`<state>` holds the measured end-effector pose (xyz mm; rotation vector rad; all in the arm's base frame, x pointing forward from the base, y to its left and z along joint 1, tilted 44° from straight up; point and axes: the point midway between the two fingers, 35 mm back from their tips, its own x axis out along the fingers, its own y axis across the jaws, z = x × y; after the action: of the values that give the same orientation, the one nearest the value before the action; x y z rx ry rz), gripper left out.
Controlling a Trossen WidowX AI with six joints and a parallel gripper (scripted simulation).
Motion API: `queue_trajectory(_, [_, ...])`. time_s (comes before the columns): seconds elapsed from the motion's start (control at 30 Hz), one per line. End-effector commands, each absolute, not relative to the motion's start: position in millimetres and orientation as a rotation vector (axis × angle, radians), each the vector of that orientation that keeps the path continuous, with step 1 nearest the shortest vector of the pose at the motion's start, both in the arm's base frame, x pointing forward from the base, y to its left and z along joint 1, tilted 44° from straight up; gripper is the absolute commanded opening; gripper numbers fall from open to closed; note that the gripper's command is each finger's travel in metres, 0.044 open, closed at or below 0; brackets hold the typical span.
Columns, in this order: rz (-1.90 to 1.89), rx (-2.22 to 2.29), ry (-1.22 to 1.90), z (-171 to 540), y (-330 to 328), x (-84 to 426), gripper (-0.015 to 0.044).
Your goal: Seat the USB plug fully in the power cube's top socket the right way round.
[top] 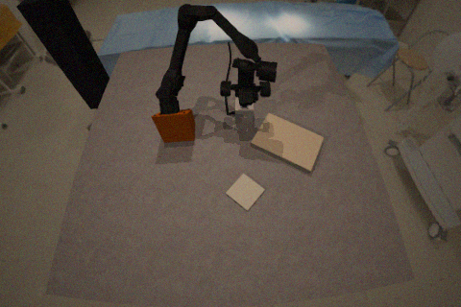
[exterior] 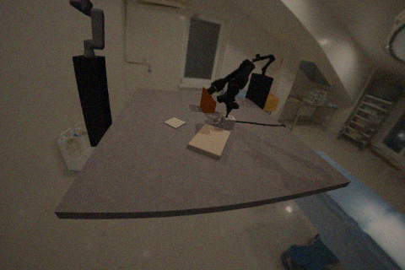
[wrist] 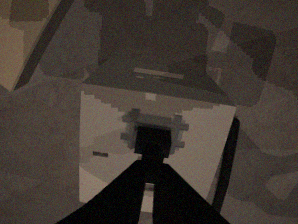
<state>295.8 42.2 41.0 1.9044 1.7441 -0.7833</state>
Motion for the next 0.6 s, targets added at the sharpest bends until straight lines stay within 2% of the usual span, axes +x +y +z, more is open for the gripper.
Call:
queue_trajectory(0.0, [-0.777,1.901,1.749,40.3,44.9,296.1,0.0000])
queue_trajectory(0.37, [-0.777,1.901,1.749,40.3,44.9,296.1,0.0000])
queue_trajectory(0.5, [-0.783,1.905,1.744,40.9,42.2,295.8,0.0095])
queue_trajectory(0.57, [-0.783,1.905,1.744,40.9,42.2,295.8,0.0095])
